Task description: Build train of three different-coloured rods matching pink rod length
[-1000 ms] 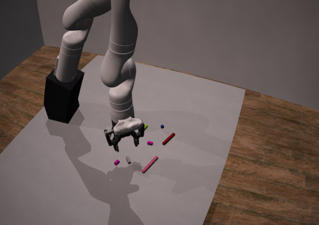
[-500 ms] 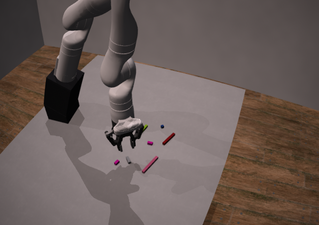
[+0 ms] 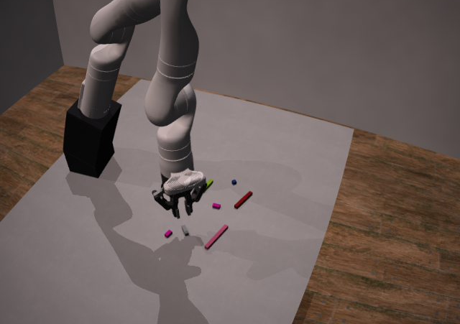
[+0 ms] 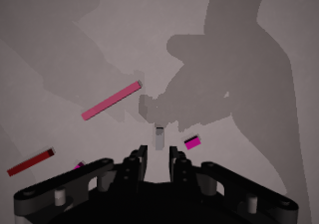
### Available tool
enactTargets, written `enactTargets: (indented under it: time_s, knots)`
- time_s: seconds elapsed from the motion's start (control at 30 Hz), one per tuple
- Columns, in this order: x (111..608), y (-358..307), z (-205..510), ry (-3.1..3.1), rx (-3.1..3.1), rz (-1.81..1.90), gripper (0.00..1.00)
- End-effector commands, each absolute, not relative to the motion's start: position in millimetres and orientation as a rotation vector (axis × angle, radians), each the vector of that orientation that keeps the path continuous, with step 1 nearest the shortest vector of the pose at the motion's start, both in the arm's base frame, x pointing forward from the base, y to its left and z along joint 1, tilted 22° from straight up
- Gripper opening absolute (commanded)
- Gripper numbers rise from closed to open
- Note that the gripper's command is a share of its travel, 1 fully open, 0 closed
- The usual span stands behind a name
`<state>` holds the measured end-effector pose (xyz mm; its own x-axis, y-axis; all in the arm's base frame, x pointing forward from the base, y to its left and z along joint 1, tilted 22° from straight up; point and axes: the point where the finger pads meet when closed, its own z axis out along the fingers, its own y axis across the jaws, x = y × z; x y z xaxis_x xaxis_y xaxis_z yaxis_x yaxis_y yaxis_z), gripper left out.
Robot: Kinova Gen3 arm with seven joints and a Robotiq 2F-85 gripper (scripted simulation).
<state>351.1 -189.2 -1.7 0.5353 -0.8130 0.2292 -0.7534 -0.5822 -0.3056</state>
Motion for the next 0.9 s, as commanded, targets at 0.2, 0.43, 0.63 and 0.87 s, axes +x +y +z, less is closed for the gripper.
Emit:
enactTargets:
  time_s: [0.2, 0.43, 0.63, 0.87]
  knots:
    - [353, -189, -6, 1.338, -2.601, -0.521, 0.24]
    - [356, -189, -14, 1.338, -2.601, -0.521, 0.24]
    - [359, -190, -19, 1.338, -2.601, -0.521, 0.24]
    - [363, -190, -30, 1.338, -2.601, -0.521, 0.24]
